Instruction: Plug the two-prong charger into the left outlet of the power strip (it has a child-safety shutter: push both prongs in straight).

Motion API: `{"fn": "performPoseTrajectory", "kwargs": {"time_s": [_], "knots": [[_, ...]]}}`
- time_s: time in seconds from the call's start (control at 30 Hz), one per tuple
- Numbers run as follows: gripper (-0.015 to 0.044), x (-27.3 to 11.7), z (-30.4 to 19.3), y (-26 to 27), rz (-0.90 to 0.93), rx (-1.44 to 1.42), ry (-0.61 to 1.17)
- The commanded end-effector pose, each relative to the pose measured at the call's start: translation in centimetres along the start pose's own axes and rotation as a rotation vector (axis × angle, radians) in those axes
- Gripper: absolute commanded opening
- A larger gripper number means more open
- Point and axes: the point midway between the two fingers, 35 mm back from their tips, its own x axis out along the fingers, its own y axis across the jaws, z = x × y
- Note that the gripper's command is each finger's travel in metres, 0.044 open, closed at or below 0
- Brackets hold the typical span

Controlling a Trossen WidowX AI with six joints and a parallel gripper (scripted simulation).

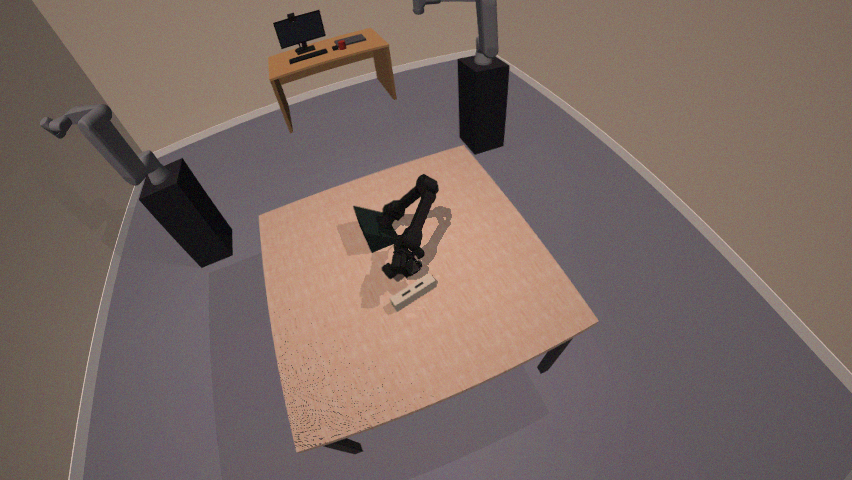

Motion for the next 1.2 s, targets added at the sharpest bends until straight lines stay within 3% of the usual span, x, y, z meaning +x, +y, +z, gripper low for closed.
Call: {"fn": "performPoseTrajectory", "kwargs": {"time_s": [0.0,1.17], "knots": [[0.0,-0.2,0.8,-0.1,-0.001,0.009,-0.007],[0.0,-0.3,4.2,-0.3,0.003,0.065,-0.007]]}}
